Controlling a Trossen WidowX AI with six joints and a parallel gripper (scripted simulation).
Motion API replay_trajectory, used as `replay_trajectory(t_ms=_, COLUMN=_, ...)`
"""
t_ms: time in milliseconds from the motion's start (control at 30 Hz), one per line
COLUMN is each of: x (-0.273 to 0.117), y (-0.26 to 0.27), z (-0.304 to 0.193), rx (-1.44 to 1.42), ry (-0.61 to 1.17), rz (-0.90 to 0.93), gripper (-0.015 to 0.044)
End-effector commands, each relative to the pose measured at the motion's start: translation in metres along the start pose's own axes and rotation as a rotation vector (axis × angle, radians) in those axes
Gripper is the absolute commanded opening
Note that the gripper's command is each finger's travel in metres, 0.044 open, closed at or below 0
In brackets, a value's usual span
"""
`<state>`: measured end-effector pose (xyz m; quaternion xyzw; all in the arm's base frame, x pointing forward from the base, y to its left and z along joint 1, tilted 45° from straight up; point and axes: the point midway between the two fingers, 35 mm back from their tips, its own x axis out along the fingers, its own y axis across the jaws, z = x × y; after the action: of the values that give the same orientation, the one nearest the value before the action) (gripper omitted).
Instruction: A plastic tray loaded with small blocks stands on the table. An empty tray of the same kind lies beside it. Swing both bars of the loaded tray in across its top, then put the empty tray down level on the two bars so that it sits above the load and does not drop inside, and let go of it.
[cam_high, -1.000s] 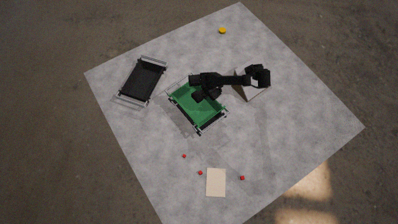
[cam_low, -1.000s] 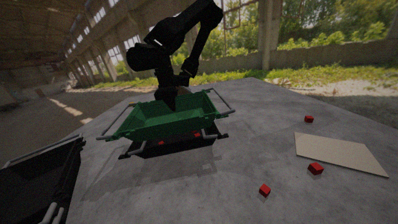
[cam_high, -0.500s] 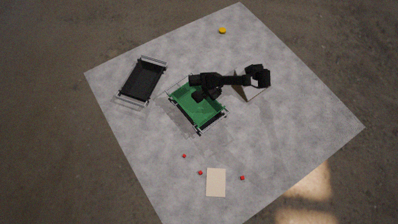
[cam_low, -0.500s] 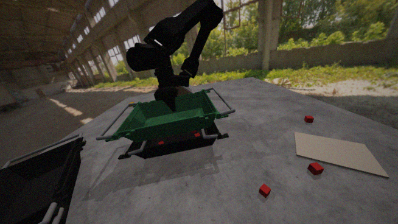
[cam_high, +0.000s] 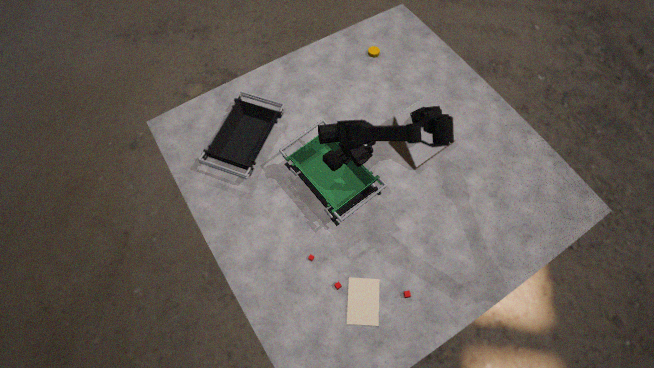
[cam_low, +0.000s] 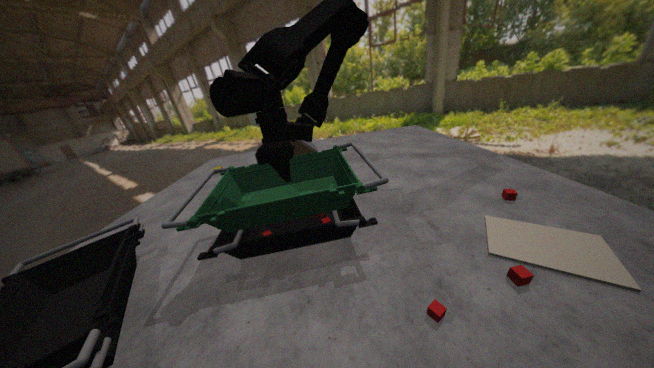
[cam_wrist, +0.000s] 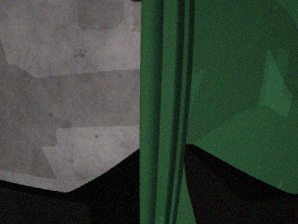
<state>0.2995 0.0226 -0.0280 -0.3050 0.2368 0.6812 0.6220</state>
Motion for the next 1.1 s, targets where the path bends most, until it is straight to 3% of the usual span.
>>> replay_trajectory(t_ms=0, x=0.0064, y=0.0043, z=0.0011, rx=0.006, ry=0.0, rz=0.027, gripper=0.0)
replay_trajectory(t_ms=1067, x=0.006, y=0.0035, z=0.0013, rx=0.001, ry=-0.001, rz=0.024, gripper=0.044)
